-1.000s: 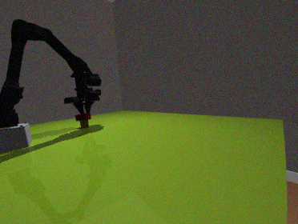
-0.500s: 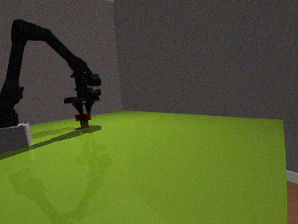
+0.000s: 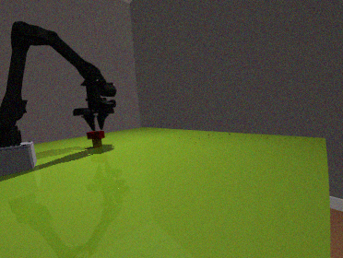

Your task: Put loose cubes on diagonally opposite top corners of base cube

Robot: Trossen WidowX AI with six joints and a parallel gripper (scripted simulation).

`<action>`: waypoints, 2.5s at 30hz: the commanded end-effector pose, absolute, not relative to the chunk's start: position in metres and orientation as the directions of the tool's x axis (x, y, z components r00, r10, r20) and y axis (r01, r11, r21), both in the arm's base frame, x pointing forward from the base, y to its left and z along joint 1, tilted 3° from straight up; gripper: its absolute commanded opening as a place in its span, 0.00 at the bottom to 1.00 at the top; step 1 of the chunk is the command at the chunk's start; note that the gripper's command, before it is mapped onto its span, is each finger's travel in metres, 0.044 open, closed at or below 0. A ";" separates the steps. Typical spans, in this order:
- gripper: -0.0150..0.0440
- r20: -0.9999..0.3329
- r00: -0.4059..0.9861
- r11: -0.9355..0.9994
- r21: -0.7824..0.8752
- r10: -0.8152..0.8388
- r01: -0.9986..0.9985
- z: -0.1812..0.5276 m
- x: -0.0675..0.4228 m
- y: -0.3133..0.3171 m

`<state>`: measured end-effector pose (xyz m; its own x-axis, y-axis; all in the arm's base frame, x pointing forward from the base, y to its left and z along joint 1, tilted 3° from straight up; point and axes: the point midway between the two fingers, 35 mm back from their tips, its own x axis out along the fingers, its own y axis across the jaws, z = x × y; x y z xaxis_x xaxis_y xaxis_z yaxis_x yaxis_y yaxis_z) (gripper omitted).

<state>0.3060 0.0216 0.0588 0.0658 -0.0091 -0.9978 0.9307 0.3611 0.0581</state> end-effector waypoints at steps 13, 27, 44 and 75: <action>0.60 -0.997 0.082 0.360 0.073 -0.008 0.930 0.080 0.306 0.022; 0.60 -0.997 0.082 0.360 0.073 -0.008 0.930 0.096 0.305 0.022; 0.60 -0.997 0.082 0.360 0.073 -0.008 0.930 0.108 0.304 0.022; 0.93 -0.997 0.071 0.363 0.068 0.004 0.929 0.103 0.266 0.161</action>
